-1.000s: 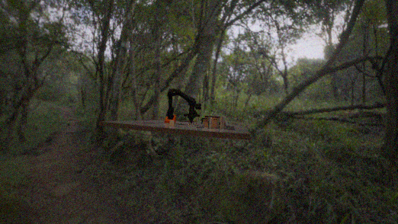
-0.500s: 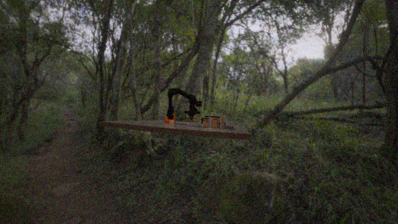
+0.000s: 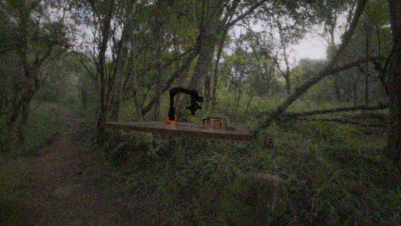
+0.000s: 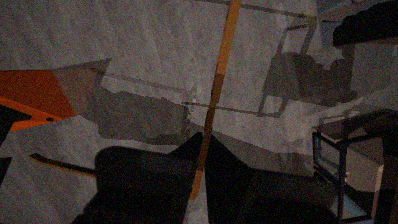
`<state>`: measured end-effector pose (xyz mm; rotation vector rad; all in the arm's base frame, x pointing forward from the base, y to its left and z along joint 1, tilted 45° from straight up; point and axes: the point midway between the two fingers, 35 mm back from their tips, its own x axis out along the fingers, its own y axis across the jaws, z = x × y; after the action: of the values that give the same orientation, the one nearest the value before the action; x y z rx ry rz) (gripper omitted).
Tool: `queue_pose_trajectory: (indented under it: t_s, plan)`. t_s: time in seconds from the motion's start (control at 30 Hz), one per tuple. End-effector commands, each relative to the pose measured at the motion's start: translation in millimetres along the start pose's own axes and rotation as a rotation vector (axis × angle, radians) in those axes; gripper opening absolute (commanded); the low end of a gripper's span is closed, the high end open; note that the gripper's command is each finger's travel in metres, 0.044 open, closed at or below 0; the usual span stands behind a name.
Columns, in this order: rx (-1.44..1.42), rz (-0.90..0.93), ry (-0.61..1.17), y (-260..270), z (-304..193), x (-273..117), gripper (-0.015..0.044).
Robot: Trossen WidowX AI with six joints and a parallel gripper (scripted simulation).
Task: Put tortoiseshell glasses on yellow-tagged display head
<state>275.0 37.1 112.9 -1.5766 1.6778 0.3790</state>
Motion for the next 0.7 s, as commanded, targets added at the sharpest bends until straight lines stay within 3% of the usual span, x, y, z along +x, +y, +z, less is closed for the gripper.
queue_pose_trajectory:
  t_s: [0.0,0.67]
  plan:
    - [0.029,-0.002,-0.006,1,2,-6,0.0]
    - [0.552,-0.094,-0.039,17,47,-27,0.0]
